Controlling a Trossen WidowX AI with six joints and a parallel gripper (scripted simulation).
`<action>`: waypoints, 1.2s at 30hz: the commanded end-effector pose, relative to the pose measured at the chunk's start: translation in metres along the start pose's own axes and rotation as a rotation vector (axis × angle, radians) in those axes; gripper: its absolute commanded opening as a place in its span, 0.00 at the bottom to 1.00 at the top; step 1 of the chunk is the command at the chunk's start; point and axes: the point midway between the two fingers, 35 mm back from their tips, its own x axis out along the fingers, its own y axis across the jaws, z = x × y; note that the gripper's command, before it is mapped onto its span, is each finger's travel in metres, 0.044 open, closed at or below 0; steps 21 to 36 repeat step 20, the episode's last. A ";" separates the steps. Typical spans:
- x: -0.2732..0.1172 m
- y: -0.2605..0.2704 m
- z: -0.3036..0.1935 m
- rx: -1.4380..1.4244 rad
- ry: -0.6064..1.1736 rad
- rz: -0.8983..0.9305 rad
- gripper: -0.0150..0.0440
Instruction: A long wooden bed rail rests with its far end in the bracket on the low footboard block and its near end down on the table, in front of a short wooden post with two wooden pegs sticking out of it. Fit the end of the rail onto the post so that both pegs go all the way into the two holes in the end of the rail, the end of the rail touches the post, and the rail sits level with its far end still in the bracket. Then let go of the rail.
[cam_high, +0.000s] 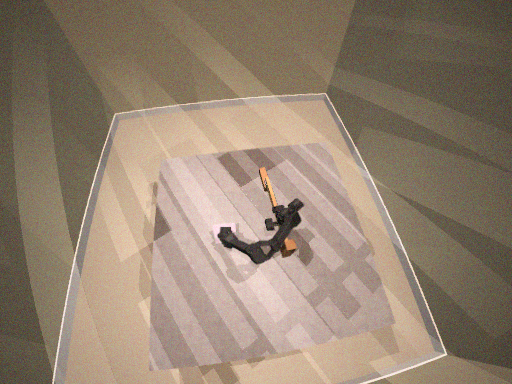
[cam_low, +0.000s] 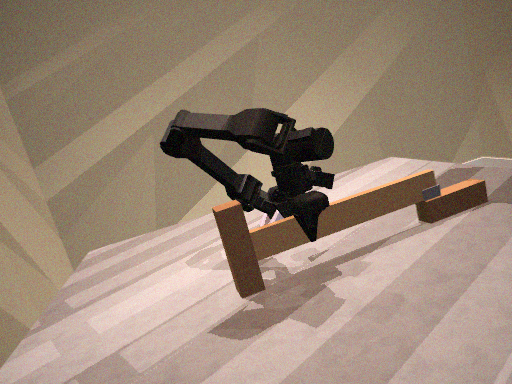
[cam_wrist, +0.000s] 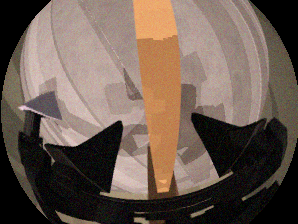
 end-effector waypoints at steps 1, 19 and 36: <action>0.000 0.000 0.000 -0.001 0.001 0.000 1.00; -0.030 0.001 0.031 -0.001 0.001 -0.008 1.00; -0.030 0.001 0.031 -0.001 0.001 -0.008 1.00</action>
